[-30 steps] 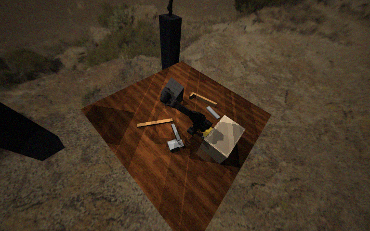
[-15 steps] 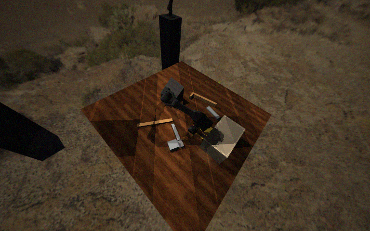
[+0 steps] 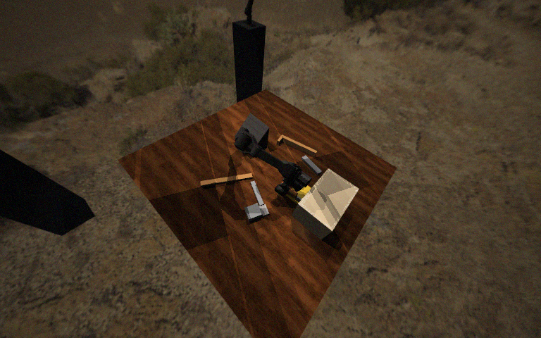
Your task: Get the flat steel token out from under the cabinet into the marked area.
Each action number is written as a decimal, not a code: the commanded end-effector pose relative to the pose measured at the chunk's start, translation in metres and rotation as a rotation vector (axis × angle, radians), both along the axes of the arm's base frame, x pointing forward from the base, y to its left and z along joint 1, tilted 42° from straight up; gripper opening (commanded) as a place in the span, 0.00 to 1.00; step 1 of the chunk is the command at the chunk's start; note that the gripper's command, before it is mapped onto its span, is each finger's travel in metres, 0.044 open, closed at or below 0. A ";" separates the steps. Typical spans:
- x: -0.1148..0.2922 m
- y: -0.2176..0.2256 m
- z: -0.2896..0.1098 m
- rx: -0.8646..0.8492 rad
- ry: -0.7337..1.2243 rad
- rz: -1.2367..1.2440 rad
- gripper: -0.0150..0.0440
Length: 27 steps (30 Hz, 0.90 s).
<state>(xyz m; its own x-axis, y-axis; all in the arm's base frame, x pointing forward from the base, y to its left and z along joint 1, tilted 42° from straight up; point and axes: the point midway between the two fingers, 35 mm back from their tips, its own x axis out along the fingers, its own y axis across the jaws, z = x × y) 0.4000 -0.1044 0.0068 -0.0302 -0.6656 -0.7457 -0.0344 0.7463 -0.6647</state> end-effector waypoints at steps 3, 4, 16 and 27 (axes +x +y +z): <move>-0.008 0.000 -0.001 0.004 0.007 0.001 0.25; -0.009 0.000 -0.001 0.004 0.008 0.001 0.25; -0.020 -0.001 0.000 0.004 0.008 0.001 0.25; -0.030 -0.001 0.000 0.004 0.009 0.001 0.25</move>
<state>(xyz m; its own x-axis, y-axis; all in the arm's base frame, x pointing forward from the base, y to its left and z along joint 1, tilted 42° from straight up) 0.3765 -0.1049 0.0079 -0.0318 -0.6627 -0.7482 -0.0340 0.7489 -0.6618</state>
